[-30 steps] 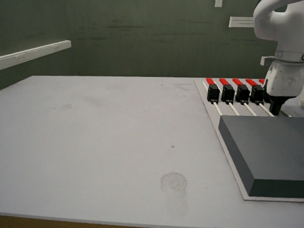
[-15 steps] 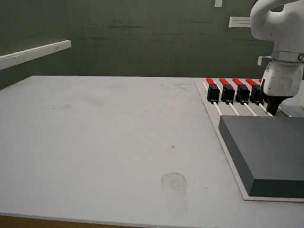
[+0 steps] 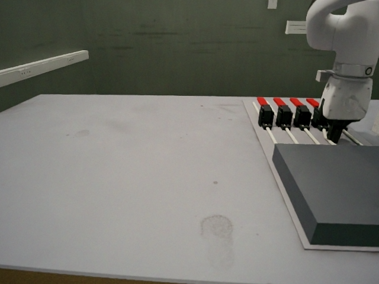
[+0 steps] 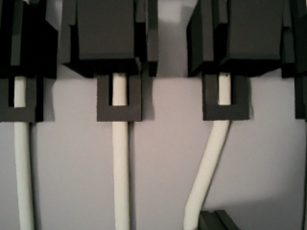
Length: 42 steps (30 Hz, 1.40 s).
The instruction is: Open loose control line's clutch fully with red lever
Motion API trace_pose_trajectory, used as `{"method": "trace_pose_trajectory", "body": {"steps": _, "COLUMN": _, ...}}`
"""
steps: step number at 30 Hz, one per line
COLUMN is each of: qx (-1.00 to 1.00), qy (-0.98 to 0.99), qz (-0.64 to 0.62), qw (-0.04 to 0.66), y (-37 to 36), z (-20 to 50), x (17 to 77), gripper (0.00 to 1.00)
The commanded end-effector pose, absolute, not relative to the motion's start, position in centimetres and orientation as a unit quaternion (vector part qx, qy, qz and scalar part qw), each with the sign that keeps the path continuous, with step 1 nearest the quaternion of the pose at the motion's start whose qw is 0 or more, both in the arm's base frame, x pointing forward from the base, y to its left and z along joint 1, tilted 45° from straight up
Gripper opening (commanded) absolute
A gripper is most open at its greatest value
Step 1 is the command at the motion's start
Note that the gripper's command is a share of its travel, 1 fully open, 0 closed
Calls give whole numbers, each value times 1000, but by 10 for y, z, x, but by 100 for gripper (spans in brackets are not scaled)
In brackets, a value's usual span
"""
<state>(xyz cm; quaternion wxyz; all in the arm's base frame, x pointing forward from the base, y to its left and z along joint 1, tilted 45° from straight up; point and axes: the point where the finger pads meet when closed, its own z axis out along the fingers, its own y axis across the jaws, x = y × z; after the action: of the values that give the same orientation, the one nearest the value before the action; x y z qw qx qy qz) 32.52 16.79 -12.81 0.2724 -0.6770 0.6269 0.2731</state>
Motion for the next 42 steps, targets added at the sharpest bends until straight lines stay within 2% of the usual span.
{"method": "trace_pose_trajectory", "body": {"steps": 1, "qx": -677, "qy": 627, "qz": 272, "qw": 273, "y": 168, "z": -128, "x": 330, "gripper": 0}}
{"method": "trace_pose_trajectory", "body": {"steps": 42, "qx": -677, "qy": 627, "qz": 272, "qw": 273, "y": 168, "z": -128, "x": 335, "gripper": 0}}
